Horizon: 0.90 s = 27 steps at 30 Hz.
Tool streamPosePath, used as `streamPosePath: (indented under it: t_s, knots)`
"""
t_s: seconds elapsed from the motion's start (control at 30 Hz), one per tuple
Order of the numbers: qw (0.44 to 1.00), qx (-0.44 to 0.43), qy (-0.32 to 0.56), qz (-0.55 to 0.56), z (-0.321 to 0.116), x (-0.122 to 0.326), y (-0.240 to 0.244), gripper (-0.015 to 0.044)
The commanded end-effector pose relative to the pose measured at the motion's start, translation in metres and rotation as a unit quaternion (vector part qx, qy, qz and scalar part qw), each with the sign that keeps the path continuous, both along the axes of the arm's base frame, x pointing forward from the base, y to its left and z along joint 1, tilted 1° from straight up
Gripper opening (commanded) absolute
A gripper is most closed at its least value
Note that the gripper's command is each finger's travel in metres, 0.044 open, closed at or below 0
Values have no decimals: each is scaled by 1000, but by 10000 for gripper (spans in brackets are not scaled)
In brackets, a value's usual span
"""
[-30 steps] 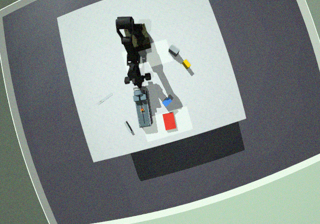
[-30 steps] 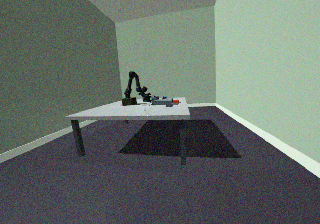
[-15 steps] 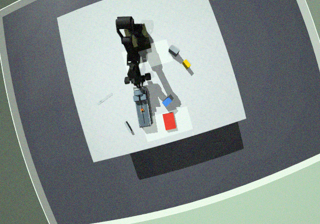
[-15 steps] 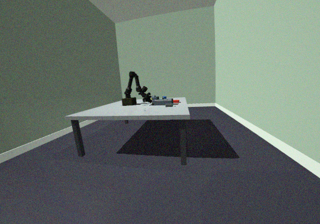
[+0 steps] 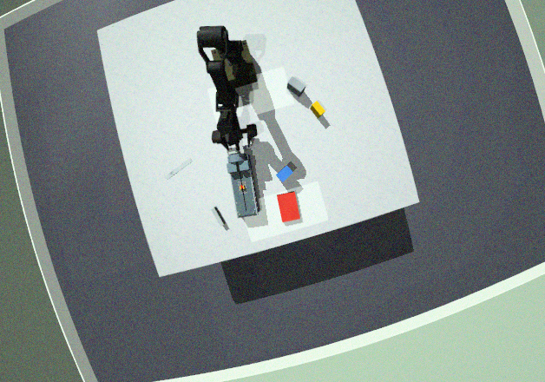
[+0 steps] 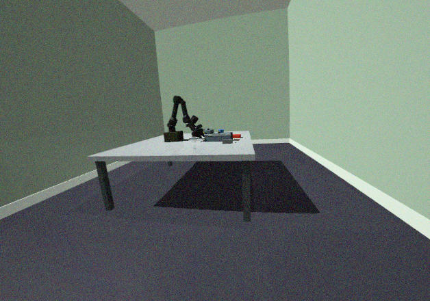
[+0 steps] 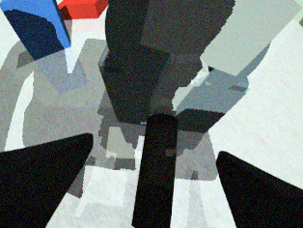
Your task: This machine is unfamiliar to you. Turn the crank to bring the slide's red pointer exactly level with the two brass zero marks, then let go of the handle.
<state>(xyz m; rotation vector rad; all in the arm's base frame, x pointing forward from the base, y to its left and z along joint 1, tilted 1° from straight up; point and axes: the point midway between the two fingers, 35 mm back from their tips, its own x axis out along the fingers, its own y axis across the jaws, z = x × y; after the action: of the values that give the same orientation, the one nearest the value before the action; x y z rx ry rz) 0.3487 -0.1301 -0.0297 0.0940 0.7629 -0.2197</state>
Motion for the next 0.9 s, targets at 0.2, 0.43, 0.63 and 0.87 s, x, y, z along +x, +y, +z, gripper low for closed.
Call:
streamPosePath:
  t_s: [0.2, 0.43, 0.63, 0.87]
  knots:
    - [1000, -2, -5, 0, 33, 2, -1, 440]
    - [1000, -2, -5, 0, 49, 1, -1, 440]
    - [1000, -2, -5, 0, 87, 6, -4, 440]
    - [1000, -2, -4, -1, 143, 2, -3, 440]
